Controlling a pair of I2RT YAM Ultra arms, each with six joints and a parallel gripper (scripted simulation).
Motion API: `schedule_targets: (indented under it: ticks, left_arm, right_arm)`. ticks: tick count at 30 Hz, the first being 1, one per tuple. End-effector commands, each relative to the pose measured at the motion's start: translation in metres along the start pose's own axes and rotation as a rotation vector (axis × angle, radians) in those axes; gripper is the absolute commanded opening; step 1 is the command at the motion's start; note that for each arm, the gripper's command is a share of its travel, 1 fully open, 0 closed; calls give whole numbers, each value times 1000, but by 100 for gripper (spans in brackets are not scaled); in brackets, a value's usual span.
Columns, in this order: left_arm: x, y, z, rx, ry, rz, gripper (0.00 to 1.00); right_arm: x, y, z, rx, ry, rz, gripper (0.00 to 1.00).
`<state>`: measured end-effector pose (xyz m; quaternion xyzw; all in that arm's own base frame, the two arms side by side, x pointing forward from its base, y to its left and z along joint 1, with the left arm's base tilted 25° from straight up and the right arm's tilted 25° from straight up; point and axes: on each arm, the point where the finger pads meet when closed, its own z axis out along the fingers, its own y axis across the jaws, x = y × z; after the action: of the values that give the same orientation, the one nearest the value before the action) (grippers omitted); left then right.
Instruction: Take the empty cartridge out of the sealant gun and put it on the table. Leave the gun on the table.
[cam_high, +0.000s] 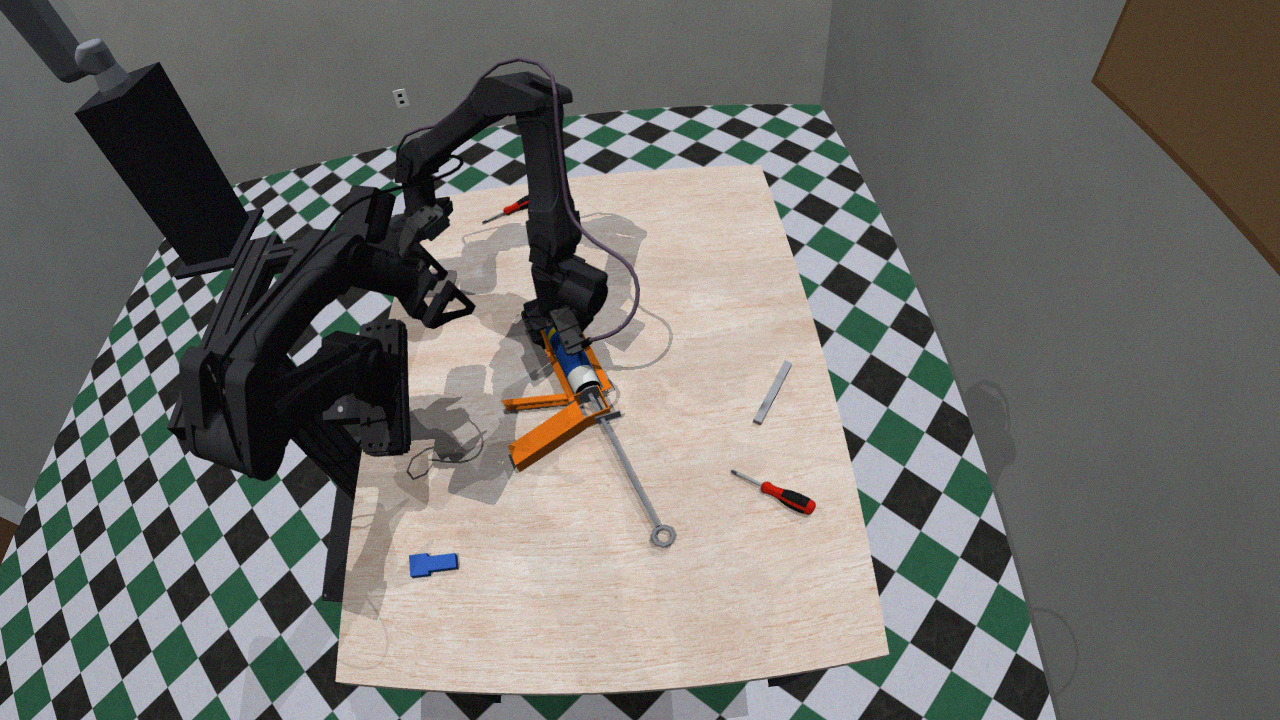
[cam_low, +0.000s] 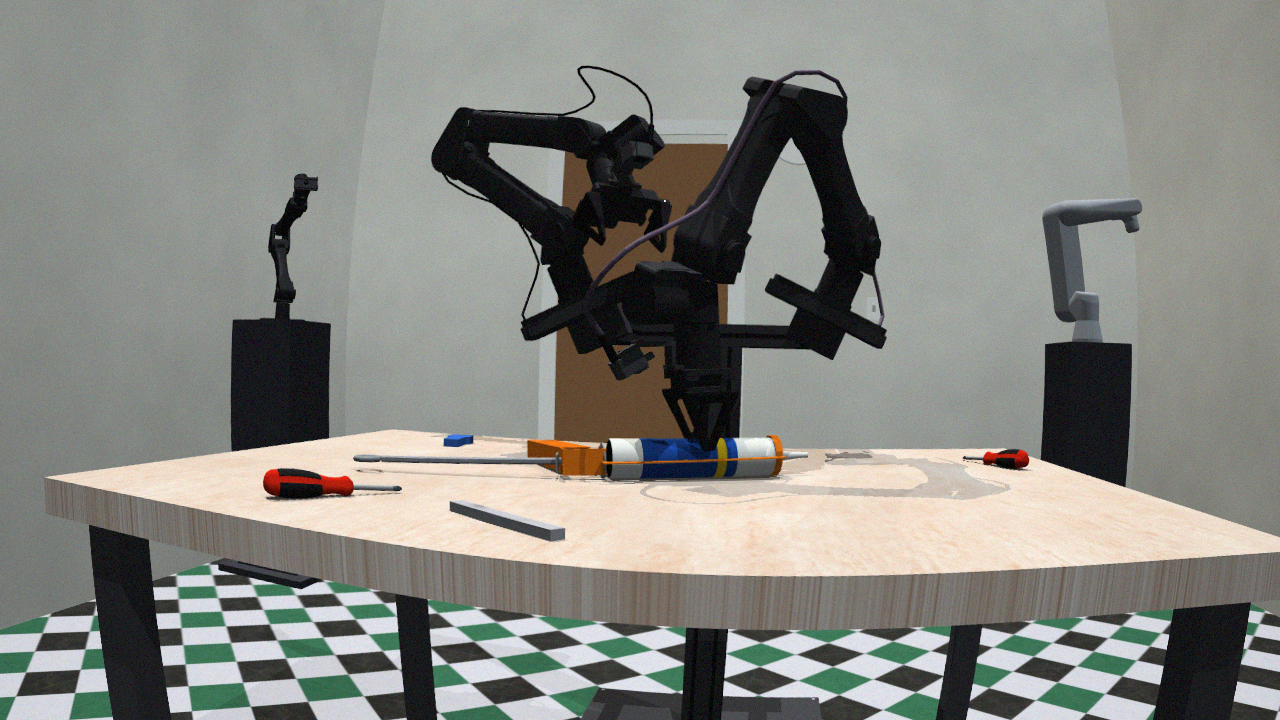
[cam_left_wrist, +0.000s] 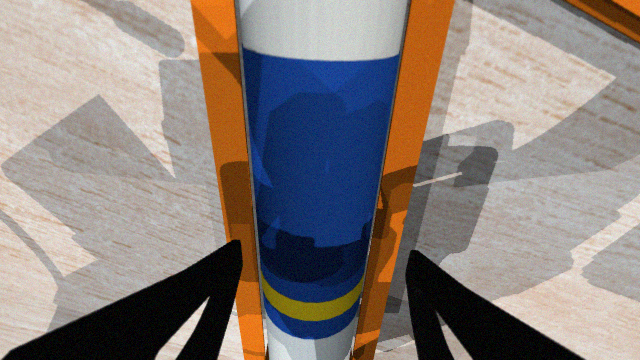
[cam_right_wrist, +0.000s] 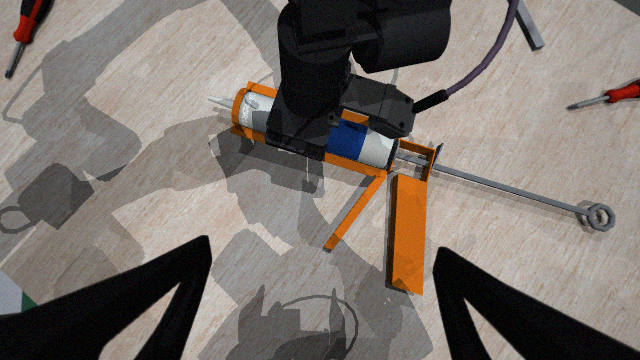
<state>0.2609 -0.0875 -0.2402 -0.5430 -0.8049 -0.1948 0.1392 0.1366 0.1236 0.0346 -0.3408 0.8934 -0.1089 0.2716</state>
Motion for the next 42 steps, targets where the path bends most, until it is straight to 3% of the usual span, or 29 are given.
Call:
schedule_targets:
  ticks: [1,11,13,19,23,24,25,26,30,32,42]
  left_arm:
    - [-18,8,4,-23,-49,5,75]
    - [-18,10,16,-28,-44,3,75]
    - [-17,10,13,-24,-51,2,60]
    - [-19,10,8,-34,-63,4,43]
    - [-17,8,9,-29,-60,6,37]
    - [-16,7,9,-28,-59,7,26]
    - [-15,7,9,-28,-59,7,37]
    - [-19,10,6,-31,-77,4,40]
    - [-38,21,-5,-50,-207,-3,40]
    - [-24,16,-9,-40,-201,0,40]
    - [-14,12,-22,-41,-301,11,40]
  right_arm:
    - [-10,2,2,3,-57,1,100]
    - [-10,2,2,3,-58,1,100]
    - [-10,2,2,3,-58,1,100]
    - [-10,2,2,3,-58,1,100]
    - [-11,2,2,2,-58,1,100]
    - [-11,2,2,2,-58,1,100]
    - [-11,2,2,2,-58,1,100]
    - [-11,2,2,2,-58,1,100]
    - [-11,2,2,2,-58,1,100]
    - [-11,2,2,2,-58,1,100]
    - [-11,2,2,2,-59,2,100]
